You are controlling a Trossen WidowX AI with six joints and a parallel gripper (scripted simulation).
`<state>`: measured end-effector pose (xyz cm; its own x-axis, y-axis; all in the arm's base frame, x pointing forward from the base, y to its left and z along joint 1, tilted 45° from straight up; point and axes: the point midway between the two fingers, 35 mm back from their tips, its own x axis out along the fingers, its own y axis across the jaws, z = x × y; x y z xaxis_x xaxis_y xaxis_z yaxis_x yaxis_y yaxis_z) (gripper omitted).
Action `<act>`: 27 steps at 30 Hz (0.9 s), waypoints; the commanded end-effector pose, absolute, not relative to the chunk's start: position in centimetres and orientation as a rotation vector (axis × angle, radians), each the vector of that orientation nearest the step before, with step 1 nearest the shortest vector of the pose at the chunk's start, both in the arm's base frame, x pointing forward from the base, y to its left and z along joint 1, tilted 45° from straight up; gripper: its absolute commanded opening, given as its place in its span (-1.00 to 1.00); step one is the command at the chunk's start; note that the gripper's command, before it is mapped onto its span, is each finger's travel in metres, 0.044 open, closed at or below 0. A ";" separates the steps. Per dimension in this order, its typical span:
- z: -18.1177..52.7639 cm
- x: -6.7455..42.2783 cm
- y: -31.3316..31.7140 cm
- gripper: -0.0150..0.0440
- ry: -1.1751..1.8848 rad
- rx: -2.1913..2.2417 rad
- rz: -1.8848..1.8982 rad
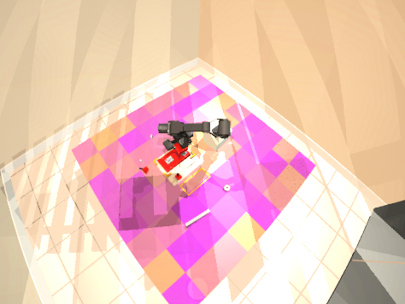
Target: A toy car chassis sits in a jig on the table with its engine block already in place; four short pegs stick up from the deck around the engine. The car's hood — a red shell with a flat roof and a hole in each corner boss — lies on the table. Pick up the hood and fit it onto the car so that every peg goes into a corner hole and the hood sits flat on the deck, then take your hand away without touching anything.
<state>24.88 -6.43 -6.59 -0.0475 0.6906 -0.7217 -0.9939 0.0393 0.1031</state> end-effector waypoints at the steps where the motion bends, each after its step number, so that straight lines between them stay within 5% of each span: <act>1: -6.6 25.1 -6.4 -0.49 0.751 -0.511 1.462; 27: -6.7 28.4 -6.7 -0.49 1.075 -0.132 1.210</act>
